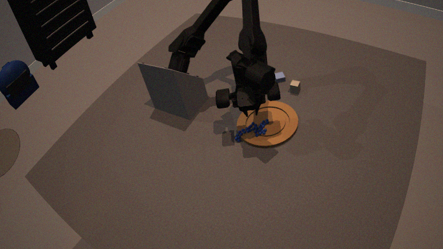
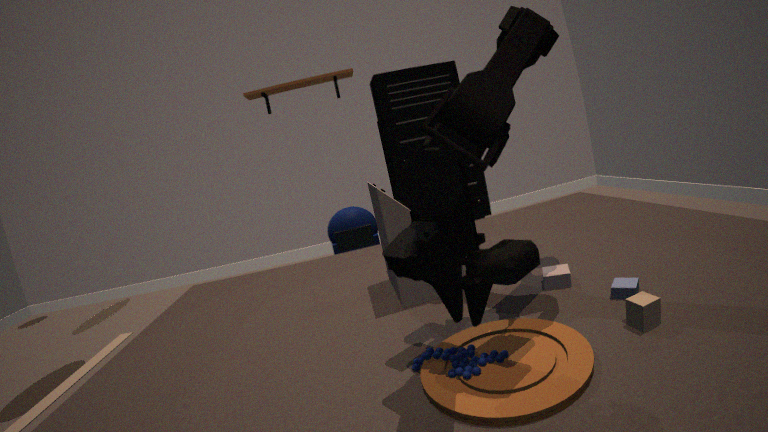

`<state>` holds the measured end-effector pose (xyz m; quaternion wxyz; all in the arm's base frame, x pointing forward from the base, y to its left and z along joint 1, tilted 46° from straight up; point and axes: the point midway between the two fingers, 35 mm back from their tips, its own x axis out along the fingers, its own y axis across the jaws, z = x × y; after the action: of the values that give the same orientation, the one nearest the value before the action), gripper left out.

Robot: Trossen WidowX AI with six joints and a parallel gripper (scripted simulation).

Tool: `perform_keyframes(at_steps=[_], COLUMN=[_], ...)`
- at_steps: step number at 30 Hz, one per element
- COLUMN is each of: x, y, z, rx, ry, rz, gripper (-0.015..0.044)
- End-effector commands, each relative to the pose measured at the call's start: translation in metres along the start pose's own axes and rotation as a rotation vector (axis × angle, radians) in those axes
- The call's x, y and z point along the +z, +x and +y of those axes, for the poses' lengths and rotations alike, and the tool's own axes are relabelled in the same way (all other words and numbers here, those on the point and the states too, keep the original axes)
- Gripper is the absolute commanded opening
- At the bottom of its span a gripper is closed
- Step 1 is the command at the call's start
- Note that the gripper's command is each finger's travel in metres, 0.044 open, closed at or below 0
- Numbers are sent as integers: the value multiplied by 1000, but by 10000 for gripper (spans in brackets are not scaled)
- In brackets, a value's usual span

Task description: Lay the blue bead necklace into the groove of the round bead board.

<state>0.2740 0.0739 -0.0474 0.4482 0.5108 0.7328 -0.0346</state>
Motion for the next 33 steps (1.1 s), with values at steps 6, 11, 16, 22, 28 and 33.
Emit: perform_keyframes(at_steps=[6,11,16,22,28,33], x=[2,2,1,1,0,1], y=[8,13,21,31,39,37], z=[1,1,1,0,0,0], rx=[0,0,0,-1,-1,-4], ry=[7,8,11,14,16,11], rz=[-7,-6,-5,-3,0,-3], gripper=[120,120,120,120,120,15])
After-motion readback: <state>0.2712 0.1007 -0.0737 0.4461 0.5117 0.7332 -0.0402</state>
